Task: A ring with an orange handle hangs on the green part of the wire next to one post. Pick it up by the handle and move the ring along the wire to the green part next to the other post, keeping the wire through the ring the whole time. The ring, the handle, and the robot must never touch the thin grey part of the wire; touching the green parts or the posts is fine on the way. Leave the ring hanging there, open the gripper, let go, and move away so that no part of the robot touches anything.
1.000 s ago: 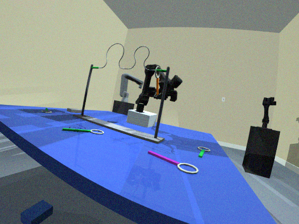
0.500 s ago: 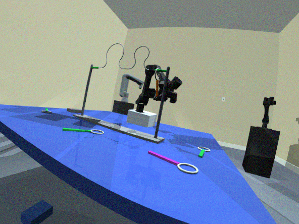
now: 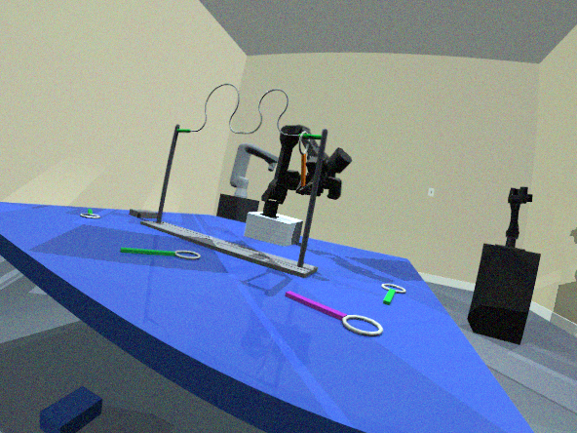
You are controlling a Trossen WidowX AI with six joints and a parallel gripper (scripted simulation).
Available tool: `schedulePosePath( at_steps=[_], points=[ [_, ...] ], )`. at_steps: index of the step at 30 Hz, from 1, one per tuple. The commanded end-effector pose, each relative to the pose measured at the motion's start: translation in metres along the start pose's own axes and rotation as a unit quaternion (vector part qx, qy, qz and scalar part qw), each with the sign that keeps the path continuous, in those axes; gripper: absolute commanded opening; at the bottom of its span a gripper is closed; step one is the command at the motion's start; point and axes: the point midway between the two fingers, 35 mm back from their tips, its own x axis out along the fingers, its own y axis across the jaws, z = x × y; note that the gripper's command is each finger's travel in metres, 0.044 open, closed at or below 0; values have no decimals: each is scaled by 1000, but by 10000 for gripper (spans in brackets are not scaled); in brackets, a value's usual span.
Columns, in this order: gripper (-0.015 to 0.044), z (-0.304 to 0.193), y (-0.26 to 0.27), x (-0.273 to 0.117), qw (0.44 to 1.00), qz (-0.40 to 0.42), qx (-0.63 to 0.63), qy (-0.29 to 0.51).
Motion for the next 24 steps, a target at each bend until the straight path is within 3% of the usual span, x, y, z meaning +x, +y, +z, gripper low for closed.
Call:
schedulePosePath(
  at_steps=[1, 8, 24],
  points=[
    [-19, 0, 0, 0, 1000, 0, 0, 0],
    [160, 0, 0, -2, 1000, 0, 0, 0],
    [160, -1, 0, -49, 1000, -2, 1, 1]
  ],
)
